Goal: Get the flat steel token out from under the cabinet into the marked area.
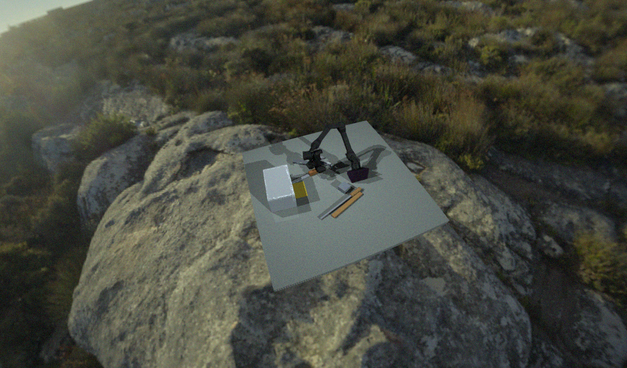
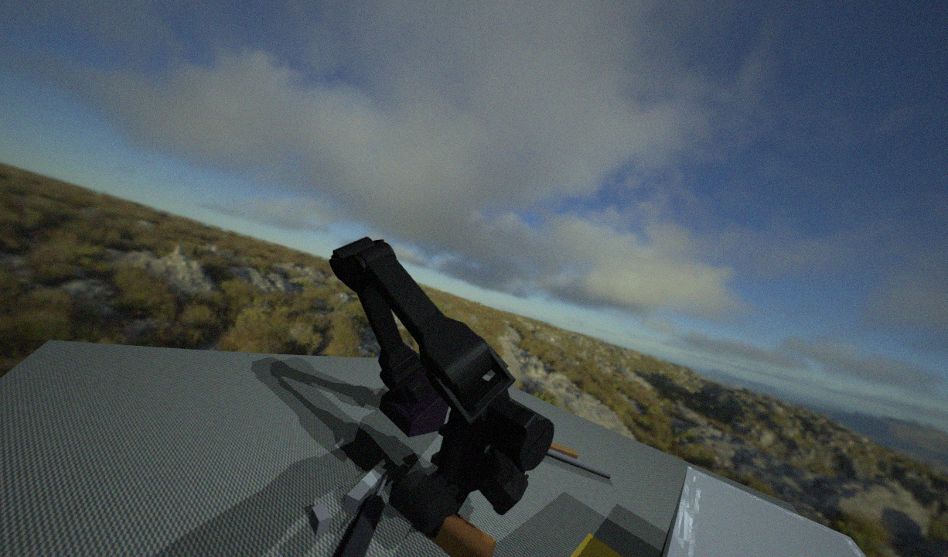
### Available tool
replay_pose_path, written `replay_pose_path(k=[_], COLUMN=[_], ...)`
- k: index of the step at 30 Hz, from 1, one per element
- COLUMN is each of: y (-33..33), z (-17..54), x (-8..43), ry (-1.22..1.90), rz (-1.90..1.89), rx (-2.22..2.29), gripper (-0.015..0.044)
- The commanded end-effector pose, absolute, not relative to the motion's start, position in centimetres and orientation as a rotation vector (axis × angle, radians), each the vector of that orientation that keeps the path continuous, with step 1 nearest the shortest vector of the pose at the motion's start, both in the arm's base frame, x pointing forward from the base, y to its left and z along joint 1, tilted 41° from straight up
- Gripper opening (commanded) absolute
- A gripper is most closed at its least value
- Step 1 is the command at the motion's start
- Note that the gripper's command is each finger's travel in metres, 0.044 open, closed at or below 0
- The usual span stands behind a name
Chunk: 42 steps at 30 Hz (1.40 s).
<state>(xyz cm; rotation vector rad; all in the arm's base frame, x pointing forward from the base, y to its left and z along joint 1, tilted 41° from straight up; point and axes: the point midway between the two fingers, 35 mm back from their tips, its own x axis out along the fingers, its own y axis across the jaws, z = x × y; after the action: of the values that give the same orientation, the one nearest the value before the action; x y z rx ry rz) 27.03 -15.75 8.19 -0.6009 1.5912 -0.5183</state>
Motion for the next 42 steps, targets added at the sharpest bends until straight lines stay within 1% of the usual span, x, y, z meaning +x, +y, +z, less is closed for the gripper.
replay_pose_path(k=[1, 42], y=[-15.8, -15.6], z=[8.2, 7.7], x=[27.8, 32.5], ry=[1.588, 1.585], rz=[-0.523, -0.523], rx=[-0.600, -0.599], gripper=[0.0000, 0.0000])
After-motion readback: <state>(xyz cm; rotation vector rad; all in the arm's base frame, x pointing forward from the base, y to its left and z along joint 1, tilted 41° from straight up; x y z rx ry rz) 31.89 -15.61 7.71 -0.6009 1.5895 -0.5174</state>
